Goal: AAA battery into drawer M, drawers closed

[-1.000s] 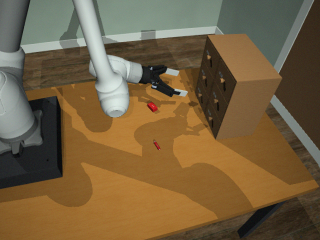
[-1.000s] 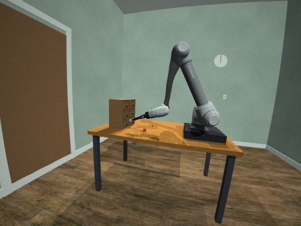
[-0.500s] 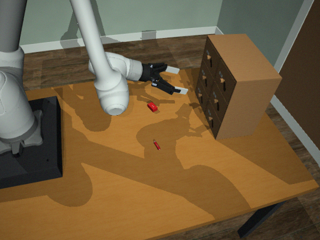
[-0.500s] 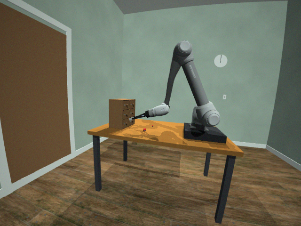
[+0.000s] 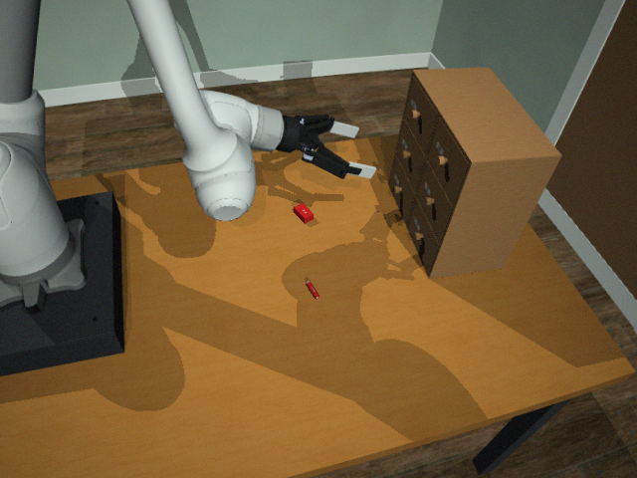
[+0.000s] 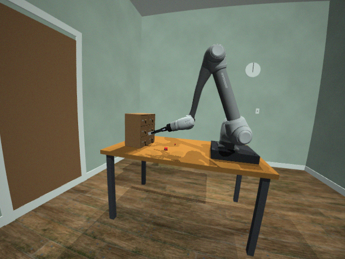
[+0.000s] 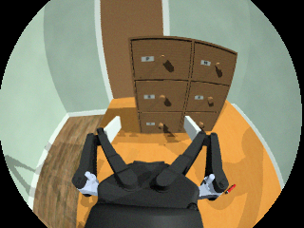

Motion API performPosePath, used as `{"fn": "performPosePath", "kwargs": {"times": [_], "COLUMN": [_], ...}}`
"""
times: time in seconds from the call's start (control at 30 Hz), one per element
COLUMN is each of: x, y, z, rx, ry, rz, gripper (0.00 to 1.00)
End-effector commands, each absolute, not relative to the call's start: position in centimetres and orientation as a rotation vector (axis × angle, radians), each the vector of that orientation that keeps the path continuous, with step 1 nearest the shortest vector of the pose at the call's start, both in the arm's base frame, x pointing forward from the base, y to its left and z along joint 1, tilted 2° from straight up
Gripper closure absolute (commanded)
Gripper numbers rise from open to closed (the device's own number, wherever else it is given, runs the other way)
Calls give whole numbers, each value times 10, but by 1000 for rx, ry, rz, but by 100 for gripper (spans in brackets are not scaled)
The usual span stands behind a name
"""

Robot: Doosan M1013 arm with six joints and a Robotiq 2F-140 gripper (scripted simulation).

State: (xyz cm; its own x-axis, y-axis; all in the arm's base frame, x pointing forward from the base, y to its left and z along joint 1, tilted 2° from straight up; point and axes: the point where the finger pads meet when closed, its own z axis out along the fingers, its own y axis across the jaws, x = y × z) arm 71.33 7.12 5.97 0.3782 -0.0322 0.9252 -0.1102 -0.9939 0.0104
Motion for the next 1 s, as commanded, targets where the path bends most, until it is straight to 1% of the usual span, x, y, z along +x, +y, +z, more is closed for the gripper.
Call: {"fn": "performPosePath", "kwargs": {"times": [0.0, 0.73, 0.97], "x": [713, 706, 699], "y": [71, 72, 73], "z": [60, 67, 75], "rx": [2550, 2625, 2698], "ry": [-132, -137, -142], "rz": [1708, 1596, 1476], "gripper": [0, 0, 0]}}
